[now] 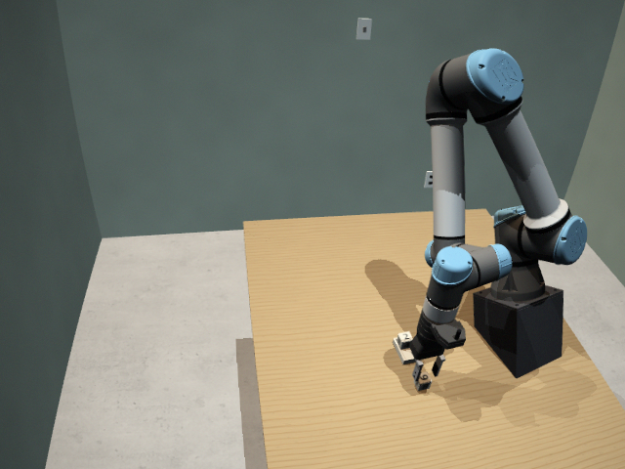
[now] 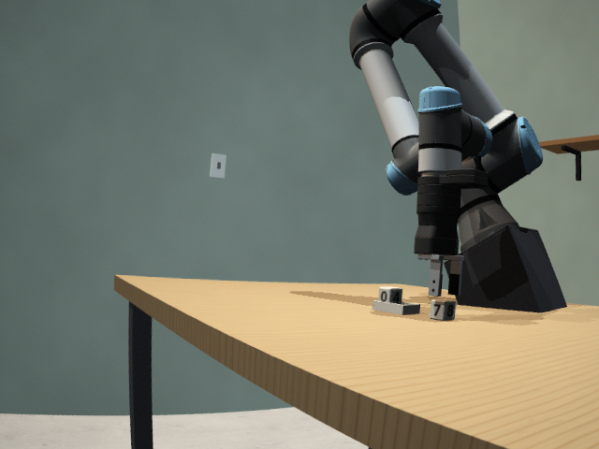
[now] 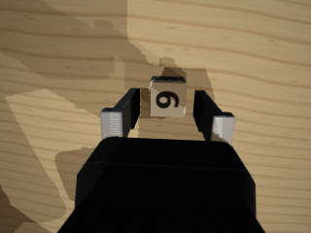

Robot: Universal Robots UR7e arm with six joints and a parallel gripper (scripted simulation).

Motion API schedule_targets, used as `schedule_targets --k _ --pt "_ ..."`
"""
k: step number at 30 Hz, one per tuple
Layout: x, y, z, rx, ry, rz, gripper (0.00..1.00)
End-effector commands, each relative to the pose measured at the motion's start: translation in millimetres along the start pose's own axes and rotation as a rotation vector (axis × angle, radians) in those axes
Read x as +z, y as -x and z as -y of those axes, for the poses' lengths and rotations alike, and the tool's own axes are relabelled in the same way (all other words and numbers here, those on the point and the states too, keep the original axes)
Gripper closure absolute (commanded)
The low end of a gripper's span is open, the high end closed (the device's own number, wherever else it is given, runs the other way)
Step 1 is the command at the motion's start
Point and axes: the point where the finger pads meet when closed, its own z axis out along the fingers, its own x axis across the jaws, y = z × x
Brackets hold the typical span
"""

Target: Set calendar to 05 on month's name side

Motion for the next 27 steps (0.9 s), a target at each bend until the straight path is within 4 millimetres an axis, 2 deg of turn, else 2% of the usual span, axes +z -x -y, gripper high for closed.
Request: schedule_targets --k 1,11,27 --pt "-0.3 -0.3 0.1 0.000 0.000 -0.001 0.10" --pt "2.4 -0.3 0.1 0.000 0.000 -0.001 0.10" --pt "24.7 -0.3 0.1 0.000 0.000 -0.001 0.10"
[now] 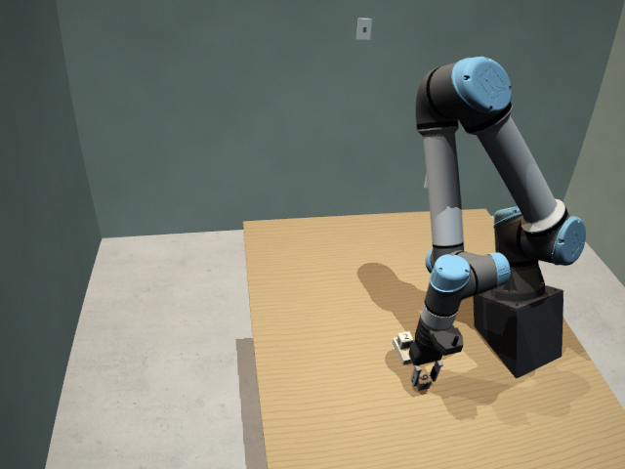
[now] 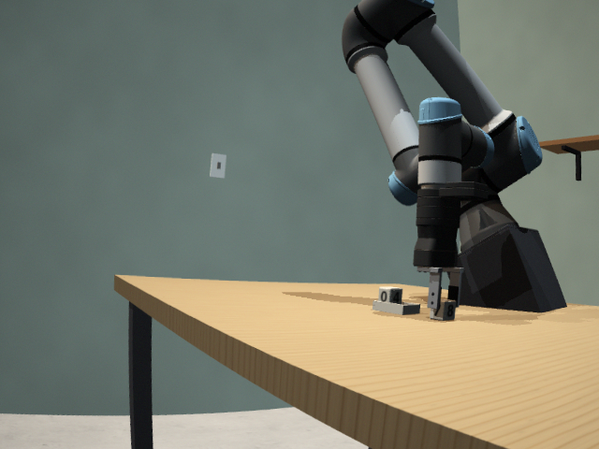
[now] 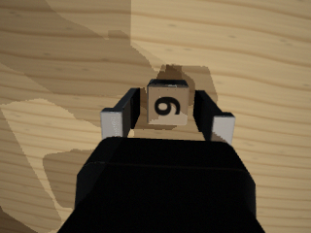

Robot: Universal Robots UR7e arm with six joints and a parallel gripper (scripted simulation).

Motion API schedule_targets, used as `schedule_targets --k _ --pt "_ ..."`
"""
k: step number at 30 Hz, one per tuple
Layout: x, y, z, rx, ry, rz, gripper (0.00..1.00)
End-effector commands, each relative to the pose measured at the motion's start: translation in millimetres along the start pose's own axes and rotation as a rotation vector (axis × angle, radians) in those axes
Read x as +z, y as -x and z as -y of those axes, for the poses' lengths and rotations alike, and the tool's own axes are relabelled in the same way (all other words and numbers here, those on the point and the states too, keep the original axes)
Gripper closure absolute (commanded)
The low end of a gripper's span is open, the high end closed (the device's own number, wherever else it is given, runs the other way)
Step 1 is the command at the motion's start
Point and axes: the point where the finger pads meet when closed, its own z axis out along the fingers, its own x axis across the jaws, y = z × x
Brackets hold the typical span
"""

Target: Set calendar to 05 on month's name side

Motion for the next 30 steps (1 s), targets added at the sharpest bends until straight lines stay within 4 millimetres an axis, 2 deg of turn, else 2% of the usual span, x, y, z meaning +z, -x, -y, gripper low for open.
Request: schedule_targets --k 1,30 --pt "5.9 -0.4 0.0 0.000 0.000 -0.001 0.10" --pt "9.5 -0.3 0.0 0.000 0.000 -0.001 0.10"
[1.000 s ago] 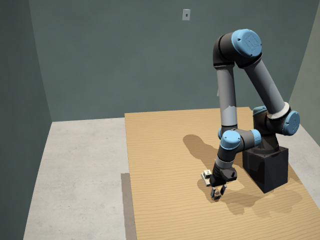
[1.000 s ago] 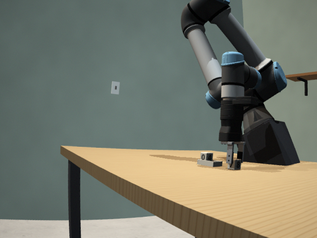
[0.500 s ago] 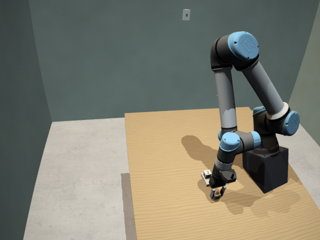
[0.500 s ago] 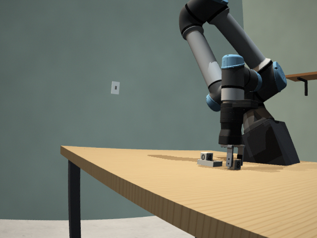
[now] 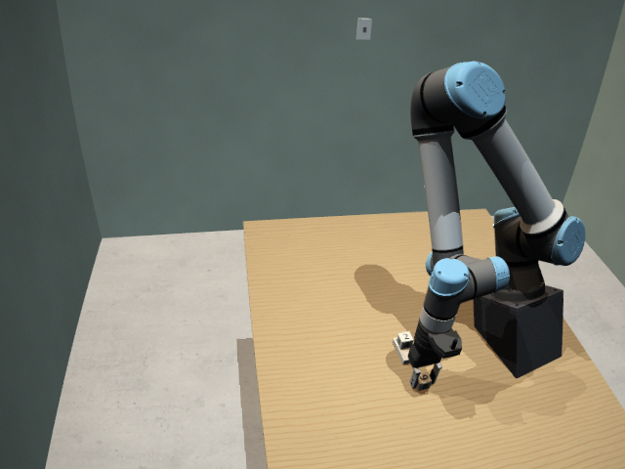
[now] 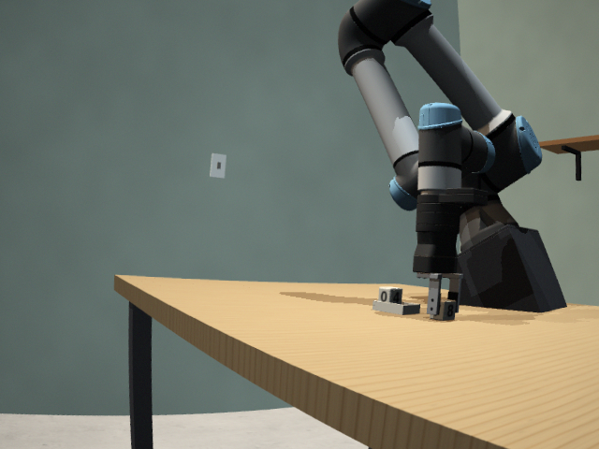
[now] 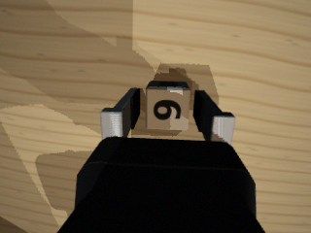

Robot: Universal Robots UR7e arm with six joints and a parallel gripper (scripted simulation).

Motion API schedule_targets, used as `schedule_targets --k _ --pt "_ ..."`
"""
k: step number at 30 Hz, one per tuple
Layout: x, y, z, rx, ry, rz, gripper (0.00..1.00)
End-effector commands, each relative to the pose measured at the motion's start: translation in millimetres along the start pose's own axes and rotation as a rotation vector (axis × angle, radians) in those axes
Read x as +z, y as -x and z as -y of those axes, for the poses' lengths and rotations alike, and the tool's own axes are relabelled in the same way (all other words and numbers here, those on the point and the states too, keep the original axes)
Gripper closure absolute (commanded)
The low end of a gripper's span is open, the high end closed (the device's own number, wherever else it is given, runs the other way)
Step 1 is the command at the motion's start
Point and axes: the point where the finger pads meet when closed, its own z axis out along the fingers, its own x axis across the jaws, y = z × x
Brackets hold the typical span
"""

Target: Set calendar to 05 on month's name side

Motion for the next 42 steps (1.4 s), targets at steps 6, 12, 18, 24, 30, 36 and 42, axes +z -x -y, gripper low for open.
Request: schedule_targets --k 6,12,18,24,30,36,42 --pt "-0.3 -0.3 0.0 0.000 0.000 -0.001 0.10" --pt "-0.3 -0.3 0.0 0.000 0.000 -0.001 0.10" --pt "-0.3 -0.3 0.0 0.000 0.000 -0.001 0.40" --pt "-0.3 -0.3 0.0 0.000 0.000 -0.001 0.40" --pt "-0.3 -0.3 0.0 0.000 0.000 -0.001 0.40" --pt "-0.3 -0.3 0.0 0.000 0.000 -0.001 0.40" --pt "-0.3 -0.3 0.0 0.000 0.000 -0.001 0.40"
